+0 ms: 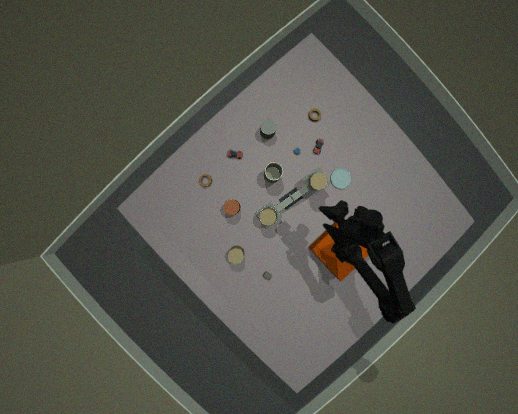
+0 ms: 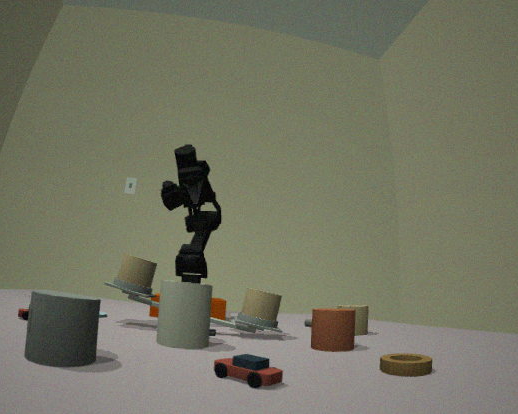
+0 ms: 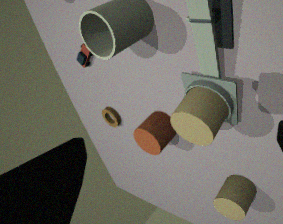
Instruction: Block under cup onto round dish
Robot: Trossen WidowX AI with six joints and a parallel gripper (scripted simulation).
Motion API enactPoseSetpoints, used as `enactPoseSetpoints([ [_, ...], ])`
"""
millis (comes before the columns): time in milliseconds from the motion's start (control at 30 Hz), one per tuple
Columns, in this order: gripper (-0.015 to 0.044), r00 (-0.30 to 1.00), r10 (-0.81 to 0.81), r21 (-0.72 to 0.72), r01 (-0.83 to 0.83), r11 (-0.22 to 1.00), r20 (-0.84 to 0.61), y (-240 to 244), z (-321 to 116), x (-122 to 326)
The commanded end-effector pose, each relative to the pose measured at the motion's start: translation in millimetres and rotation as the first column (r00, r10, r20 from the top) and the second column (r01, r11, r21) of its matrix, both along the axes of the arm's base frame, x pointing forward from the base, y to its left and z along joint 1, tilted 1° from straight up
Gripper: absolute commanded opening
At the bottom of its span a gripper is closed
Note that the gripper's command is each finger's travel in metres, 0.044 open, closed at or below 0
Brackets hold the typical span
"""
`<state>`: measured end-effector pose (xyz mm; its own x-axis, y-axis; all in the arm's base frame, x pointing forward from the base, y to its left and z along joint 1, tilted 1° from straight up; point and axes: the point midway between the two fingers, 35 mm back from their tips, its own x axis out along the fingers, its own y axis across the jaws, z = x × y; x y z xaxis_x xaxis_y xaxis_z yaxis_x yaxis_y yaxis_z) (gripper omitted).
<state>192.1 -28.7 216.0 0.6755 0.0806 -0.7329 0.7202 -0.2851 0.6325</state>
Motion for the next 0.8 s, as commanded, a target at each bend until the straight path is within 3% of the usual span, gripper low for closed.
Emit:
enactPoseSetpoints([
  [0, 0.044, 0.997, 0.075, -0.092, -0.076, 0.993, -0.011, 2, -4, 0],
  [367, 0.044, 0.95, 0.301, -0.363, -0.309, 0.879, -0.08, 7, -11, 1],
  [767, 0.044, 0.841, 0.494, -0.594, -0.517, 0.616, -0.219, 12, -15, 1],
])
